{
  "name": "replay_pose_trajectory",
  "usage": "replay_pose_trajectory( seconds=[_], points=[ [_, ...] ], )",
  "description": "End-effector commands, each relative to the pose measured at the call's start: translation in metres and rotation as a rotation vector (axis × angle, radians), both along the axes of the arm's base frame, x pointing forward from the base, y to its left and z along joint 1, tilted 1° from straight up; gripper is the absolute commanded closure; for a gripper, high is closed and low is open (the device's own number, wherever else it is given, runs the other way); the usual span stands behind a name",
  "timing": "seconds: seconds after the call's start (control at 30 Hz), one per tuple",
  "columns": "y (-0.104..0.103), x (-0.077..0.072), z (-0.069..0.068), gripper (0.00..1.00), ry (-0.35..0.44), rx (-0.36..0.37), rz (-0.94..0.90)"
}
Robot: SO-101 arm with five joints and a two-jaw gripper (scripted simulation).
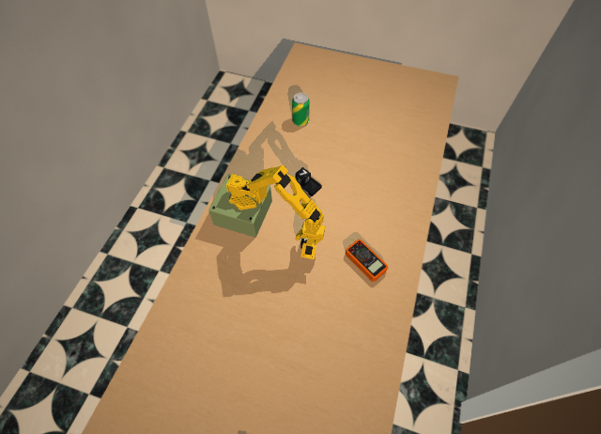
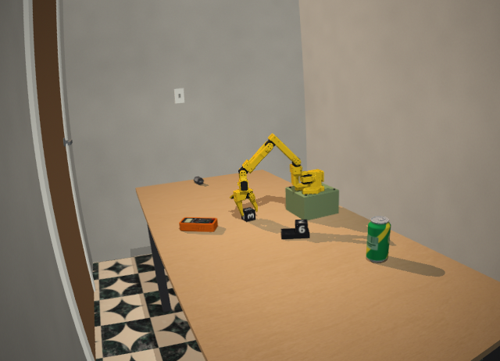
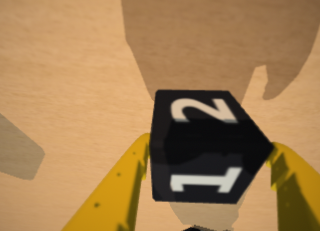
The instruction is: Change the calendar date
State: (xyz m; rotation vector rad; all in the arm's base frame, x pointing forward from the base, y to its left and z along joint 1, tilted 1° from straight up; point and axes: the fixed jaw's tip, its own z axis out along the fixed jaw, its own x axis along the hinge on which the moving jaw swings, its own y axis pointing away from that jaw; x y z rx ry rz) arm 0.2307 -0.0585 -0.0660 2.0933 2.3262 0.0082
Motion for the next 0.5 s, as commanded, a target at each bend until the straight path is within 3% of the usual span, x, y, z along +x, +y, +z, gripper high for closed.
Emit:
replay_pose_trajectory(
  seconds=[0.0,0.23,0.47],
  points=[
    [-0.002,0.001,-0.002,0.64,-0.004,0.0,-0.002],
    [-0.002,0.001,0.001,0.64,-0.004,0.0,-0.002],
    [-0.002,0.003,0.021,0.64,-0.004,0.0,-0.002]
  ],
)
